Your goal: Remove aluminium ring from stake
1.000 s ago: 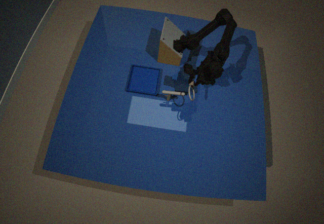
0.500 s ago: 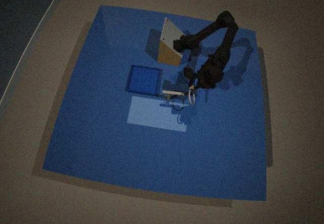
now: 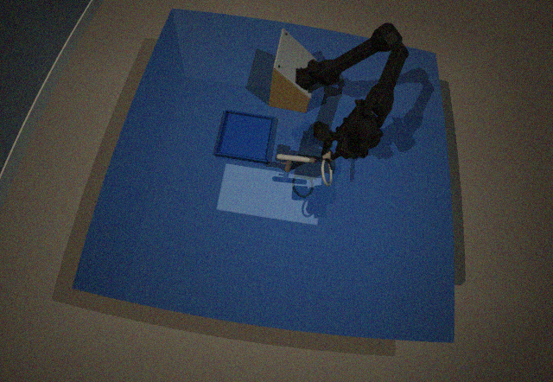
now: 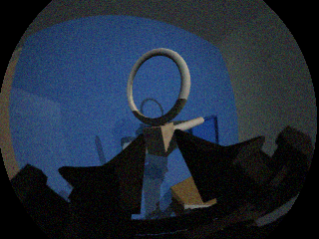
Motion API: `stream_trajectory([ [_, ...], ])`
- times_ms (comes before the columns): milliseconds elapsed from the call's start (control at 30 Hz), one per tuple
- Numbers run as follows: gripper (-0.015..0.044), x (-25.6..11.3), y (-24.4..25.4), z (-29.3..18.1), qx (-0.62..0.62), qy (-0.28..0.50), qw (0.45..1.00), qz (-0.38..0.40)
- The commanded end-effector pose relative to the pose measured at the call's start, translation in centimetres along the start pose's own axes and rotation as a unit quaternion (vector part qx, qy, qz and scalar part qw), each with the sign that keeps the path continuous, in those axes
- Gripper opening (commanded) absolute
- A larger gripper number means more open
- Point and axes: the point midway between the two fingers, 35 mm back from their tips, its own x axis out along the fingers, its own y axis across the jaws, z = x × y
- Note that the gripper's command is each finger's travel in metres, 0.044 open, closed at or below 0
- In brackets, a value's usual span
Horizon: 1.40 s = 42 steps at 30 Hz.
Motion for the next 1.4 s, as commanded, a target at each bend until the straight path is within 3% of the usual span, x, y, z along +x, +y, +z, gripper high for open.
stream_trajectory([
  [0,0.0000,0.3,0.0,0.8,0.000,-0.001,1.000,0.000],
  [567,0.0000,1.2,0.2,2.5,0.006,-0.002,1.000,0.000],
  [1367,0.0000,0.3,3.7,2.0,0.193,-0.028,0.981,-0.013],
])
